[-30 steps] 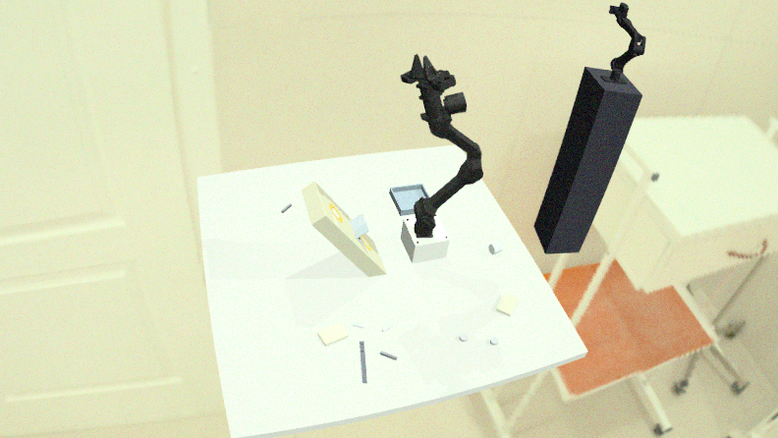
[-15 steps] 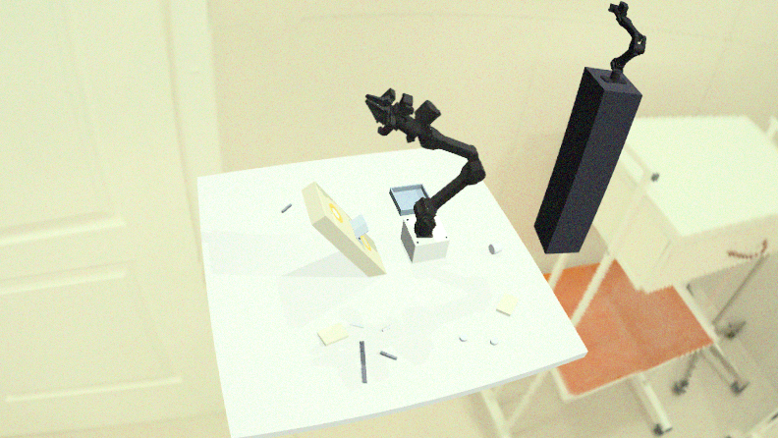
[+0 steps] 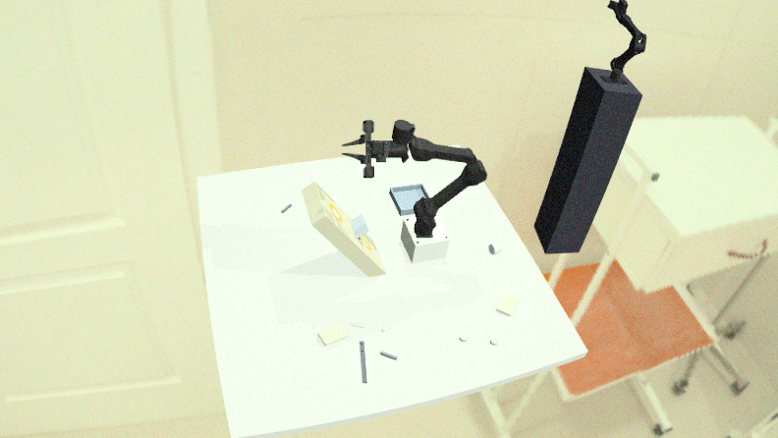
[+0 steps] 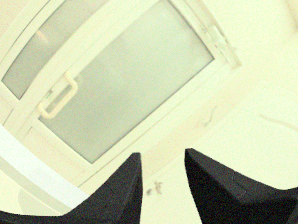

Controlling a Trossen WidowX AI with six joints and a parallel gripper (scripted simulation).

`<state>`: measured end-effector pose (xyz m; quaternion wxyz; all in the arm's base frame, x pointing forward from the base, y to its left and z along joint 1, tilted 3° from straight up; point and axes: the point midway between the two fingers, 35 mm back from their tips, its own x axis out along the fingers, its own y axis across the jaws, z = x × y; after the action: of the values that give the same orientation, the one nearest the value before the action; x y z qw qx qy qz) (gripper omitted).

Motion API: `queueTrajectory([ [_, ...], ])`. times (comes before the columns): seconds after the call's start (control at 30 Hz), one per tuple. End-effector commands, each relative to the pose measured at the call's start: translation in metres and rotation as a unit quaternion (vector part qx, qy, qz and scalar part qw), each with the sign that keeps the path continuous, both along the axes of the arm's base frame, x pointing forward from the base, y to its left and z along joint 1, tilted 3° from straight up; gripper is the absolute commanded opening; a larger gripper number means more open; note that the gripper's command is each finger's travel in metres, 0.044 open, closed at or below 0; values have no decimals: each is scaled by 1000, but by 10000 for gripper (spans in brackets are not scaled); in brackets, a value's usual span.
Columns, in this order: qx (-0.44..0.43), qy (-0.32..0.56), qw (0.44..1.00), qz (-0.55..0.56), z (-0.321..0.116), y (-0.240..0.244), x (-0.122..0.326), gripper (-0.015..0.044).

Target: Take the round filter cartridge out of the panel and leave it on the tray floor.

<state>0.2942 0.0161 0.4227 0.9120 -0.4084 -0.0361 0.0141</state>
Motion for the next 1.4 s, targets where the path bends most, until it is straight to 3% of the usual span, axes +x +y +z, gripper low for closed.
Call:
queueTrajectory([
  [0.0, -167, 107, 979, 40, -78, 9, 1, 114],
  [0.37, -393, 236, 872, 169, -197, 21, -28, 114],
  [1.37, -396, 236, 871, 171, -210, 25, -8, 114],
])
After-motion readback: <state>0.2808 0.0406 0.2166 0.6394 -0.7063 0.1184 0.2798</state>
